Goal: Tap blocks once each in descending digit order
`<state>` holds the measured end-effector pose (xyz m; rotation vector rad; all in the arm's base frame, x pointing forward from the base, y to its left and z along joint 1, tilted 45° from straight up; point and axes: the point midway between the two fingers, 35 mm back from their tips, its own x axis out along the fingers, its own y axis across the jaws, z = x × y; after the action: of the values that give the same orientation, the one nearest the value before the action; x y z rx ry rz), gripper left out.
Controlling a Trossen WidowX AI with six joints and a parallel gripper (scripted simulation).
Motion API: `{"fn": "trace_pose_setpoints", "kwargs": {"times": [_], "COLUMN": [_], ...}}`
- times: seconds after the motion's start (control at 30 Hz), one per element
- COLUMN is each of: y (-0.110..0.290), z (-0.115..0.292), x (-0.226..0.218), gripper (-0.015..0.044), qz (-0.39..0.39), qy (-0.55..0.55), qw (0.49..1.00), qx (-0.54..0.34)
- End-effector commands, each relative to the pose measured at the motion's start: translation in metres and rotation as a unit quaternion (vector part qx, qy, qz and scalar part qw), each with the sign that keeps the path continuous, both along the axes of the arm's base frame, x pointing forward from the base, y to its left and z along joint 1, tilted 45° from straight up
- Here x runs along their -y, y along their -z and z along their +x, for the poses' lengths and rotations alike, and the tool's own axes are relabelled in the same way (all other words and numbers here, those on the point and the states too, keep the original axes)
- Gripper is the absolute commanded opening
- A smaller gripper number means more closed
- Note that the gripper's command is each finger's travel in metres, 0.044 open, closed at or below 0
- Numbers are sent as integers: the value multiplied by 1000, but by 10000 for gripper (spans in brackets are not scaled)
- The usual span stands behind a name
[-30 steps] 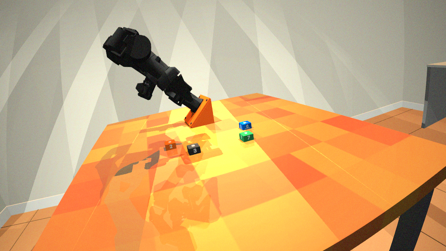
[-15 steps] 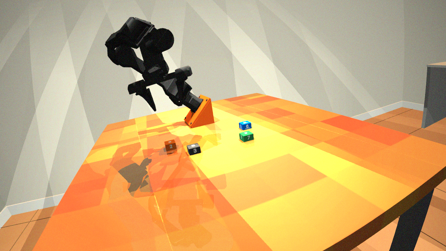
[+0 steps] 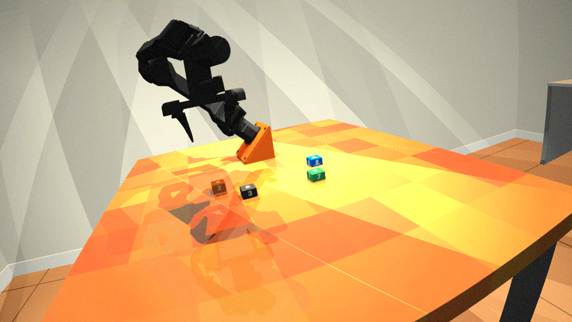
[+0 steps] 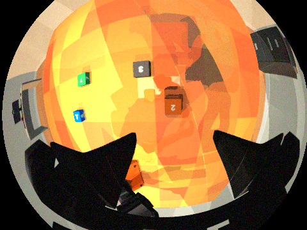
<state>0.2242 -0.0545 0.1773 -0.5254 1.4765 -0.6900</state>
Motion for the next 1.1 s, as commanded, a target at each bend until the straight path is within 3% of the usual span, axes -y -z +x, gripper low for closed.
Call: {"fn": "trace_pose_setpoints", "kwargs": {"times": [0.0,0.37,0.6,0.83,1.07], "y": [1,7,83,171,179], "z": [0,5,35,14,10], "x": [0,-7,-94,-175,-181], "gripper": [400,400,400,400,400], "qz": [-3,0,16,5,3], "qy": [-3,-4,-8,-3,-3], "qw": [1000,1000,1000,1000,1000], "qx": [-5,-4,-4,-4,-3]}}
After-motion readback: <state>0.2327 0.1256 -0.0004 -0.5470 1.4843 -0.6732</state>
